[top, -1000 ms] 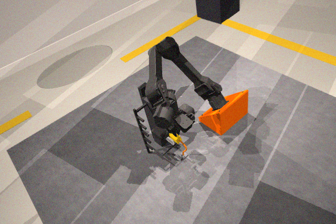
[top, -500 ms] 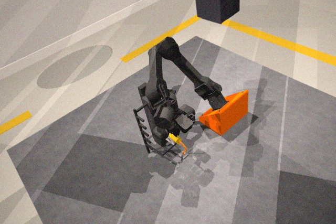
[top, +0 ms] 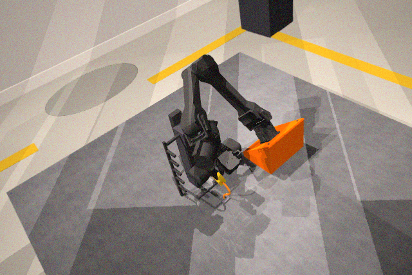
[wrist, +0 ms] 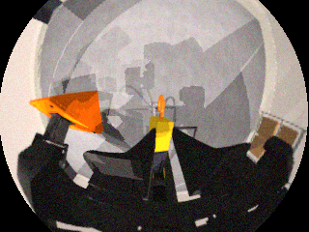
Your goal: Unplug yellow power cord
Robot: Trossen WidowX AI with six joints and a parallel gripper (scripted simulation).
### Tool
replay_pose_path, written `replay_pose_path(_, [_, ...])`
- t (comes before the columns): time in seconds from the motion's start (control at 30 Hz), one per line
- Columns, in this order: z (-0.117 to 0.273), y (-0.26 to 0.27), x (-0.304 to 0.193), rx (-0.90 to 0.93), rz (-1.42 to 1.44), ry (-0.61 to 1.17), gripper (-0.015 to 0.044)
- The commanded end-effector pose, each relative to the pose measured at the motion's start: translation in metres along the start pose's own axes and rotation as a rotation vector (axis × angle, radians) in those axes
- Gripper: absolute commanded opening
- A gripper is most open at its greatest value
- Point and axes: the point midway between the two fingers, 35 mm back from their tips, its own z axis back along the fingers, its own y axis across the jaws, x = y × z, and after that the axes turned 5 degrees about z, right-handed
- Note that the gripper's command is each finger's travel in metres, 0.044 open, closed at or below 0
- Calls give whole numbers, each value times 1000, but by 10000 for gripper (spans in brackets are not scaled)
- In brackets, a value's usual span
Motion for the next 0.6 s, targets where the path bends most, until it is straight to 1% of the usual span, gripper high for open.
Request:
replay_pose_path(0.0, [1, 0, -1, -2, 3, 1, 210])
replay_pose_path(0.3, [1, 0, 1, -3, 3, 1, 440])
replay_pose_path(0.37, [4, -2, 13, -3, 3, -1, 440])
replay_pose_path(0.5, [12, -5, 52, -3, 3, -3, 440])
replay_pose_path(0.57, [13, -5, 59, -3, 3, -2, 440])
